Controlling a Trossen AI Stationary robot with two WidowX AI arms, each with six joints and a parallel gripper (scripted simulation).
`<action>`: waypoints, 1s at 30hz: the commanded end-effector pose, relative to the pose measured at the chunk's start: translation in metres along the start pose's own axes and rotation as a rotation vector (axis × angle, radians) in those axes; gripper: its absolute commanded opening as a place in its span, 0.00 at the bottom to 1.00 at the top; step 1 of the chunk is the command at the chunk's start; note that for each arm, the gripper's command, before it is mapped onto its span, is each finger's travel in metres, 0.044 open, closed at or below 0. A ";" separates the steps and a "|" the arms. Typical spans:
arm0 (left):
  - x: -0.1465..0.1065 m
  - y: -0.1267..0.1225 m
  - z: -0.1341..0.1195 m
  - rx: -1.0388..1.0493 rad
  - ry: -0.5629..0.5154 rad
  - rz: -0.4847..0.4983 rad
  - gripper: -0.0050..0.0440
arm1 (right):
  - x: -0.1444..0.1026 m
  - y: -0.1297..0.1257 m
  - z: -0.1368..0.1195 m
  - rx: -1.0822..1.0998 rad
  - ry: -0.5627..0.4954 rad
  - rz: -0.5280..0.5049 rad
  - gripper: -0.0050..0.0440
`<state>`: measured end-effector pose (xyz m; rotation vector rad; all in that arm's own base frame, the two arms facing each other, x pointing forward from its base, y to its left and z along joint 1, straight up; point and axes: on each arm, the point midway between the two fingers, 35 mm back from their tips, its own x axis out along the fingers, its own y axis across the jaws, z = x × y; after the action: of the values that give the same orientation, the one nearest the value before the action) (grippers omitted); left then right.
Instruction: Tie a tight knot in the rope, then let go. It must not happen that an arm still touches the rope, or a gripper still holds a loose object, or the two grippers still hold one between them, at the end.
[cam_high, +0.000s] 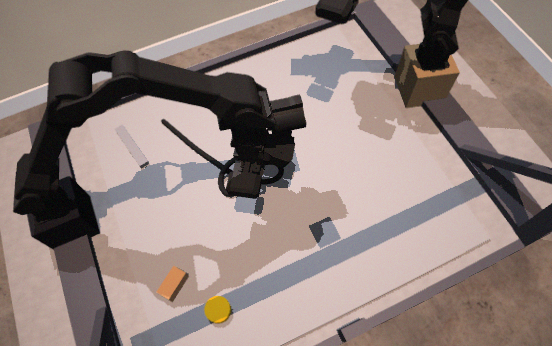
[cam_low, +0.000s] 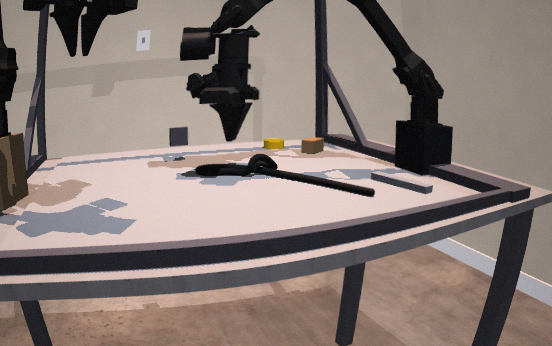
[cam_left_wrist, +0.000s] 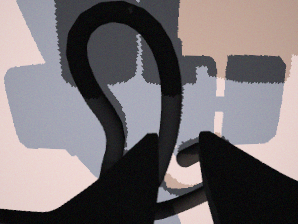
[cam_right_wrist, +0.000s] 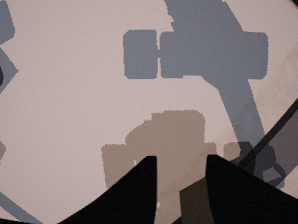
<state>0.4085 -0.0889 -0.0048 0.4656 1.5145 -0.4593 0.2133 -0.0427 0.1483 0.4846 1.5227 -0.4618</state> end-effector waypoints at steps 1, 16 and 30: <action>-0.005 0.002 0.008 0.002 -0.027 0.007 0.27 | -0.004 0.001 0.000 -0.005 -0.014 0.011 0.31; 0.000 0.002 0.008 0.002 -0.027 0.007 0.27 | -0.004 0.001 0.000 -0.005 -0.014 0.011 0.31; 0.018 0.002 0.009 0.002 -0.027 0.007 0.27 | -0.004 0.001 0.000 -0.005 -0.014 0.011 0.31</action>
<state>0.4150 -0.0904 -0.0238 0.4657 1.4999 -0.4576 0.2133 -0.0427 0.1483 0.4846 1.5227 -0.4618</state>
